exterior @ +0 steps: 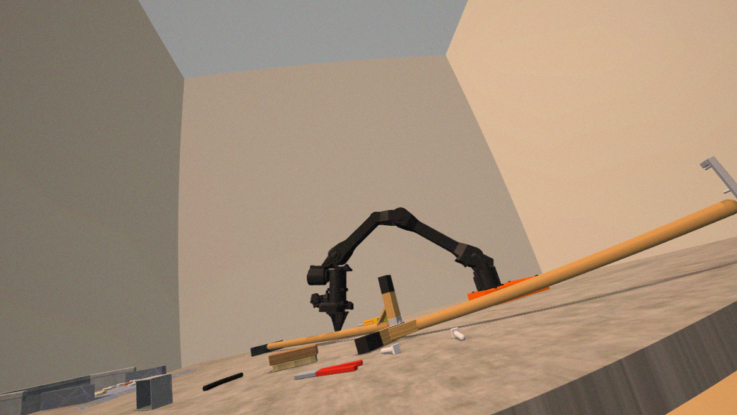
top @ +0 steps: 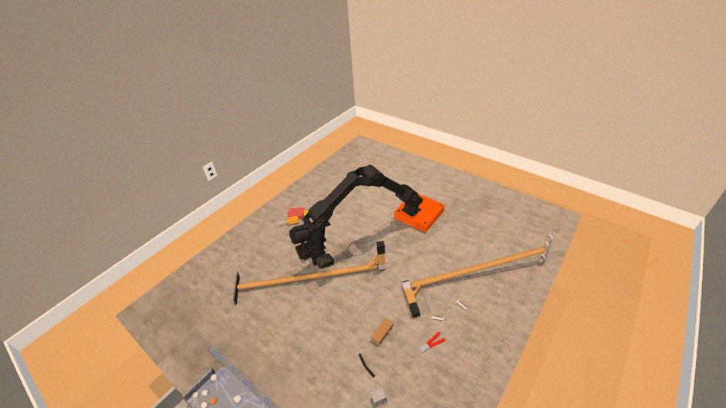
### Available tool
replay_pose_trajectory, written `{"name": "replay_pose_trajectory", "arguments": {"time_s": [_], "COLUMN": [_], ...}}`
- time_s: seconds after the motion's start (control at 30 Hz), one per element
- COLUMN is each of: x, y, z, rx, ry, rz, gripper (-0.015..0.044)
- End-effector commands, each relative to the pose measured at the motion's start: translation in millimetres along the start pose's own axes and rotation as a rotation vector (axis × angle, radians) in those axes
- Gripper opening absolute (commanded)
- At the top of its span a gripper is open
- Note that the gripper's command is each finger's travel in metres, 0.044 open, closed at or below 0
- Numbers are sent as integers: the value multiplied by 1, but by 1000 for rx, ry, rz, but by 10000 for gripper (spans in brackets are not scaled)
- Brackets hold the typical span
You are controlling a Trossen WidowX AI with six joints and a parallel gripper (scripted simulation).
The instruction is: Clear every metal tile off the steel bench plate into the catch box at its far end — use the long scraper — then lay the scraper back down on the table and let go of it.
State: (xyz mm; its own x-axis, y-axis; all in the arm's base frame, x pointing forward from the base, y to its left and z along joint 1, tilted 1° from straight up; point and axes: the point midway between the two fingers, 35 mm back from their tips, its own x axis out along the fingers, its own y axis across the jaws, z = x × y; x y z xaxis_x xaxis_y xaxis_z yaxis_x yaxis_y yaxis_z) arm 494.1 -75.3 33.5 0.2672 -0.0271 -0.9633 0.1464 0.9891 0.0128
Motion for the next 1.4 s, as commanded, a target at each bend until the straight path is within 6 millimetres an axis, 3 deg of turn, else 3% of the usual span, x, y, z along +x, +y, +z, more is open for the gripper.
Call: {"name": "replay_pose_trajectory", "arguments": {"time_s": [0.0,1.37], "x": [9,12], "y": [0,31], "z": [-6,16], "rx": [4,6], "ry": [10,4], "rz": [-3,0], "gripper": [0,0]}}
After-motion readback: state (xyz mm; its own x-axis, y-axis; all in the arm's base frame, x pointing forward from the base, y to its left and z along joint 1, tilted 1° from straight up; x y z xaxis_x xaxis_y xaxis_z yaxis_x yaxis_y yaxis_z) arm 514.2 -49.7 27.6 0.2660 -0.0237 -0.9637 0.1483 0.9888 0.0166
